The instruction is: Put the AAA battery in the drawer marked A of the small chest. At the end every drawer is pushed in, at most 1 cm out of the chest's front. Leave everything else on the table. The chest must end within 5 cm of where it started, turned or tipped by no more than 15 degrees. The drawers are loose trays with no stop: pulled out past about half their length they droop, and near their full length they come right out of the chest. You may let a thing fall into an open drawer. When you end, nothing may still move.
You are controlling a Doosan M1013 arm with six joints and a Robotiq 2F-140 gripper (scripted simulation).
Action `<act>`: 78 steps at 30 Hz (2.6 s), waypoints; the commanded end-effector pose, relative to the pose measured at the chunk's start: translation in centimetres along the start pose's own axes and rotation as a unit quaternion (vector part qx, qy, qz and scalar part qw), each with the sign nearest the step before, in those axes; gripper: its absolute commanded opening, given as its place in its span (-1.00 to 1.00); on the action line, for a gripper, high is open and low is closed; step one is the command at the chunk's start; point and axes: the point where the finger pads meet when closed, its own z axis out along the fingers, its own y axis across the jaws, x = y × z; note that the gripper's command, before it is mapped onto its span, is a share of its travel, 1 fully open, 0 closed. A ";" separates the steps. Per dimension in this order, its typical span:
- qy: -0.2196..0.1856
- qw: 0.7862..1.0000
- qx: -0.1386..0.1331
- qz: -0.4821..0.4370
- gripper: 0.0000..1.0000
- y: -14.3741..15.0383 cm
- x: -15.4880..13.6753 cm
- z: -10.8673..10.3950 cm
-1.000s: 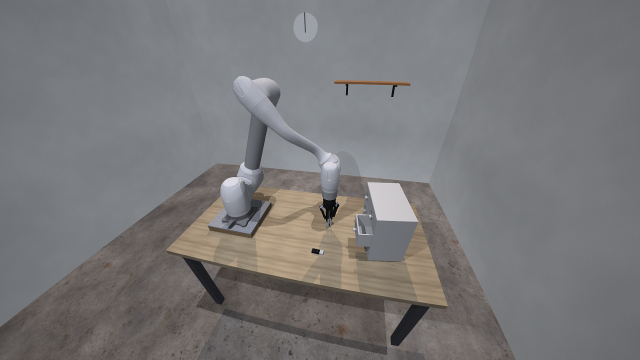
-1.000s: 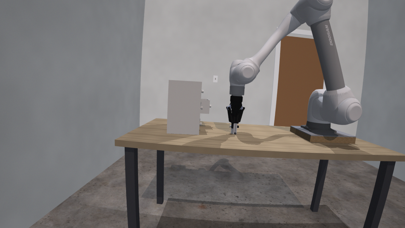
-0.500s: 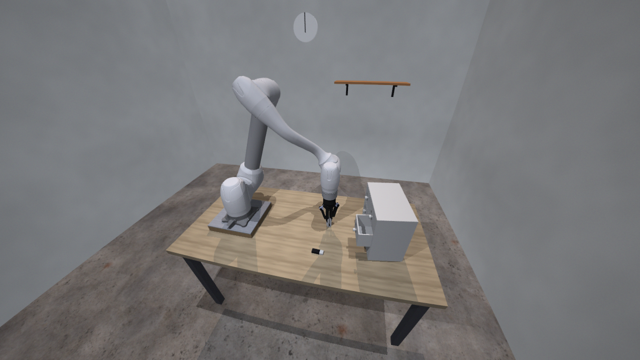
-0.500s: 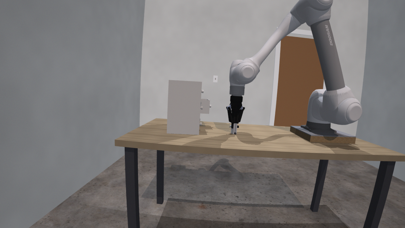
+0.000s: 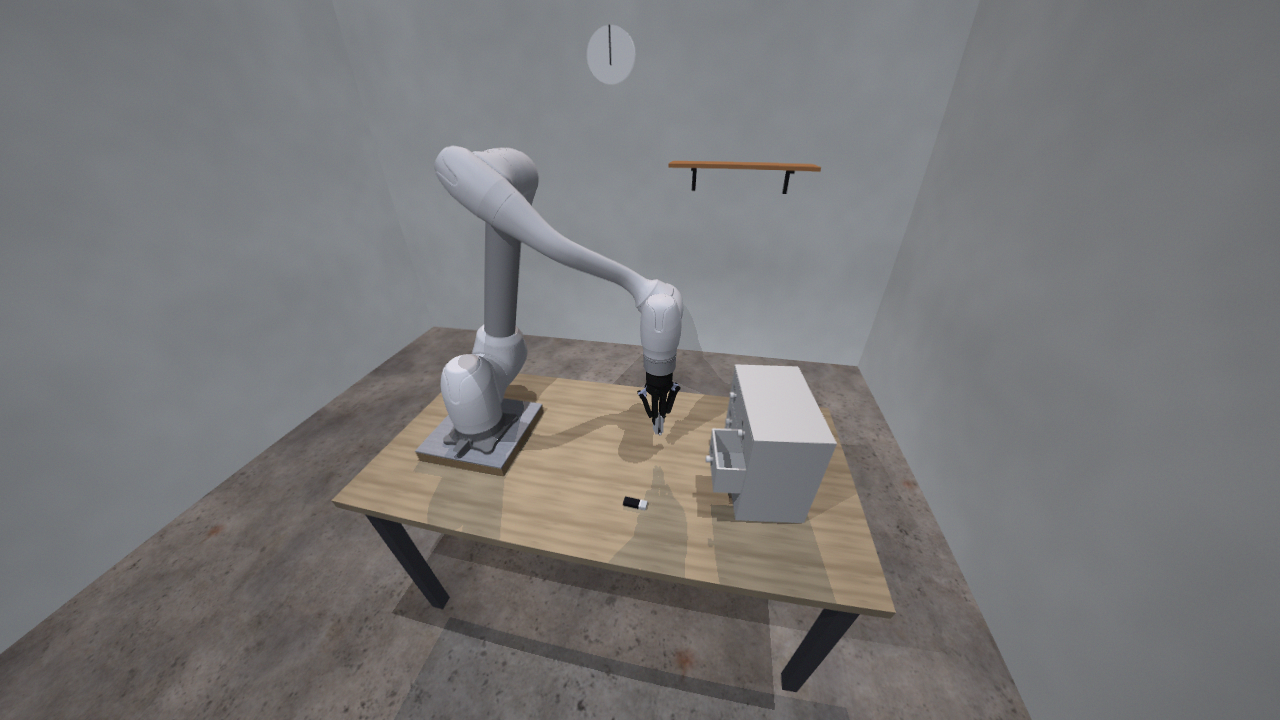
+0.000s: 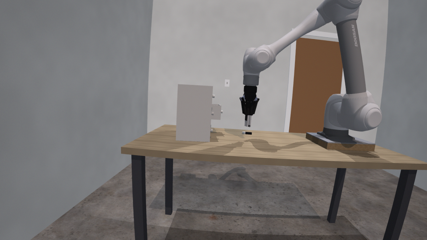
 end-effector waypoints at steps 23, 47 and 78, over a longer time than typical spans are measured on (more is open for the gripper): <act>0.001 0.943 -0.002 -0.333 -0.94 2.1 8.2 -1.4; -0.001 0.831 0.000 -0.556 -0.94 4.2 13.4 -2.6; -0.001 0.831 0.000 -0.556 -0.94 4.2 13.6 -13.5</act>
